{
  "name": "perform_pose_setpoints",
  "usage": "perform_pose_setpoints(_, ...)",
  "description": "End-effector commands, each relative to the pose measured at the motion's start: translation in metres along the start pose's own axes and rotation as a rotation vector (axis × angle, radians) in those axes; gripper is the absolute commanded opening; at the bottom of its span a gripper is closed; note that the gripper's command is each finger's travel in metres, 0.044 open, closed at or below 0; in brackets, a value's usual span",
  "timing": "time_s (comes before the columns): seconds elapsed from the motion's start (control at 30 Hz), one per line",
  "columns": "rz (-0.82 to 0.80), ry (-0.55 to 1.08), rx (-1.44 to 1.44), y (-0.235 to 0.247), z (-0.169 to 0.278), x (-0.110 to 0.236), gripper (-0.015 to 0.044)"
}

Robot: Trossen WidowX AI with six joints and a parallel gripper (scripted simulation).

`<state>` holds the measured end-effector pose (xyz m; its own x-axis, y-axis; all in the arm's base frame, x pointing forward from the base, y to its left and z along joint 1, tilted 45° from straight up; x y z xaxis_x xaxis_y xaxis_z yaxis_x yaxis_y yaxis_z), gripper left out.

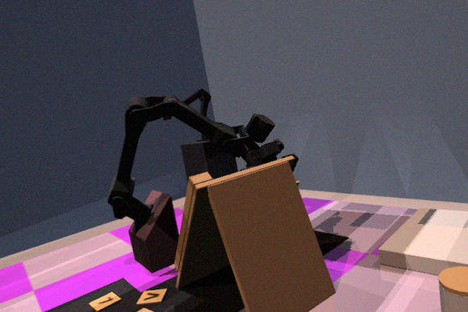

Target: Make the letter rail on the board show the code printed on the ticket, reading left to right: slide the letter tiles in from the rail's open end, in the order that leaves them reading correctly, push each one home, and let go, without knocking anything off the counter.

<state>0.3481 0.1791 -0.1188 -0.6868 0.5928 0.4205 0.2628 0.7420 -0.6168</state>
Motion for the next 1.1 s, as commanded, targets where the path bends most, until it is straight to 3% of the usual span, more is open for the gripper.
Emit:
perform_pose_setpoints(0.0, -0.002, 0.003, 0.007, -0.002, 0.001, 0.000, 0.0000)
perform_pose_setpoints(1.07, -0.001, 0.003, 0.008, -0.018, 0.000, 0.000, 0.0000)
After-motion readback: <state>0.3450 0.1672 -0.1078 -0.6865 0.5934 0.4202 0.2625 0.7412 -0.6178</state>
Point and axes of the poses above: the point midway between the two fingers, 35 mm back from their tips, its own x axis back along the fingers, its own y axis across the jaws, z = x × y, the point moved 4 cm from there along x, back along the fingers, and after that the axes turned 6 degrees about -x, right-handed, at the moved point
